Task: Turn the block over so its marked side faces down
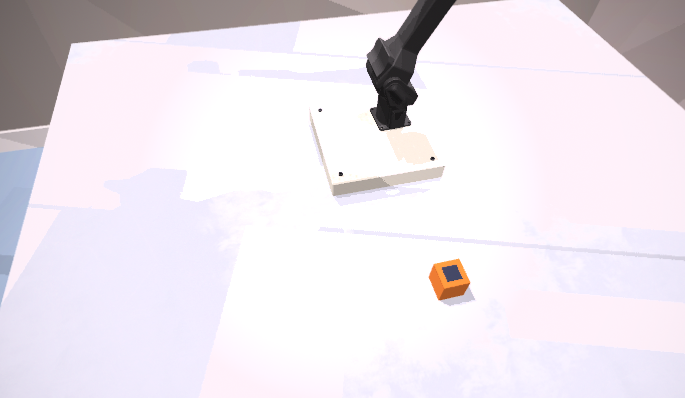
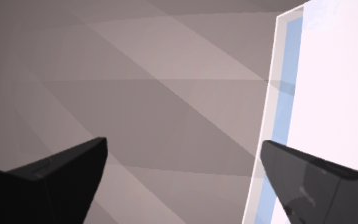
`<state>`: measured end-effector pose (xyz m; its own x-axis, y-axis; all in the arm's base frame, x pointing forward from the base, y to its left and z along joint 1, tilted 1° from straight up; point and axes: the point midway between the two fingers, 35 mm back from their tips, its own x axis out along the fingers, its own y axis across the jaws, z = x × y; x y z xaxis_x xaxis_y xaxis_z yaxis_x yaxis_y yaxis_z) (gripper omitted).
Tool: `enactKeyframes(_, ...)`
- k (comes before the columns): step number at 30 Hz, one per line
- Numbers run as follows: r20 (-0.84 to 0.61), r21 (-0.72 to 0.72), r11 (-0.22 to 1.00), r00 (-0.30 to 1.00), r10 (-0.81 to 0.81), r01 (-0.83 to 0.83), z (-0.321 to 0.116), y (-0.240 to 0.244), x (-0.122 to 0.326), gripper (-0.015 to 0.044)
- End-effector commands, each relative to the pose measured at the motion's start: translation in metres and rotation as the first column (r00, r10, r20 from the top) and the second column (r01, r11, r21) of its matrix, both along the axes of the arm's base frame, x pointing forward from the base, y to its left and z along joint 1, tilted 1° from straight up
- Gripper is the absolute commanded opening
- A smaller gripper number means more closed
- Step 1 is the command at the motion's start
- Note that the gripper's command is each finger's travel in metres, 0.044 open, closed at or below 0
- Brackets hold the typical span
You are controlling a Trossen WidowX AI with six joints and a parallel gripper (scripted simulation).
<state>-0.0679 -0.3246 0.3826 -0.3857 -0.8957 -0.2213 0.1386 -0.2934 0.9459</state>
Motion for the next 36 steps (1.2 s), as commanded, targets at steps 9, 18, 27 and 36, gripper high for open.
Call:
enactKeyframes(9, -0.150, 0.275, 0.901, 0.911, 0.384, -0.334, -0.044, -0.025, 0.092, 0.0440)
enactKeyframes(18, -0.219, 0.623, 0.514, 0.499, 0.839, -0.590, -0.111, -0.004, 0.230, 0.0440)
enactKeyframes(27, -0.140, 0.860, 0.026, -0.186, 0.972, -0.510, -0.172, 0.080, 0.349, 0.0440)
enactKeyframes(36, 0.132, 0.954, -0.294, -0.791, 0.597, -0.062, -0.231, 0.207, 0.410, 0.0440)
